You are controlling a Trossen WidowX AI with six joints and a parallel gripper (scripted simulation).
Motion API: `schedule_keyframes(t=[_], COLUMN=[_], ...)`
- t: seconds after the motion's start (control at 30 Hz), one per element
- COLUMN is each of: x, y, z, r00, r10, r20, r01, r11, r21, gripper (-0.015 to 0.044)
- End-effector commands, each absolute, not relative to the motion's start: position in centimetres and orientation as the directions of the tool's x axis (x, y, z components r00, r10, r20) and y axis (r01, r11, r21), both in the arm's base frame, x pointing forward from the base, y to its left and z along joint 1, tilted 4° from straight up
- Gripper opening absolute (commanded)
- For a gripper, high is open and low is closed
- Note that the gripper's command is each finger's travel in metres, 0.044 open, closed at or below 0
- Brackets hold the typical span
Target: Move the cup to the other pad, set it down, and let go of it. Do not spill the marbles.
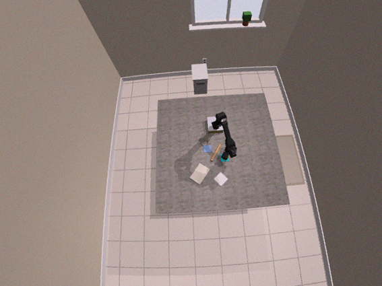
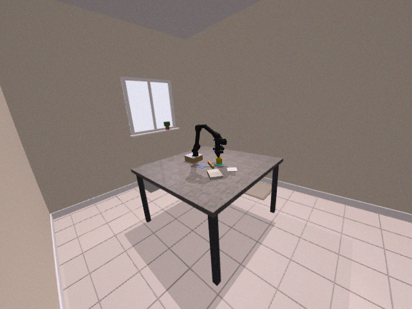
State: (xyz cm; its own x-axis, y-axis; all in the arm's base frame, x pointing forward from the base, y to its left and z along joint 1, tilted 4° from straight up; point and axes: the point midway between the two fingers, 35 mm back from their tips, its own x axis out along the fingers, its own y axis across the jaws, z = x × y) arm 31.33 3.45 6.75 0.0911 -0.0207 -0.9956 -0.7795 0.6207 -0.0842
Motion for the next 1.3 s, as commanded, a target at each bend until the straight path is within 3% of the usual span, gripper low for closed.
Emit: schedule_keyframes(t=[0.0, 0.3, 0.67, 1.27], x=[31.3, 31.1, 31.2, 30.9], y=[3.4, 3.6, 3.6, 4.0], z=[7.4, 8.6, 8.5, 14.6], r00=[0.095, 0.093, 0.090, 0.094], r10=[-0.025, -0.026, -0.021, -0.025], r20=[-0.995, -0.995, -0.996, -0.995], r01=[-0.777, -0.776, -0.779, -0.776], r11=[0.623, 0.624, 0.622, 0.624], r21=[-0.089, -0.089, -0.084, -0.089], gripper=[0.0146, 0.0146, 0.0435, 0.0440])
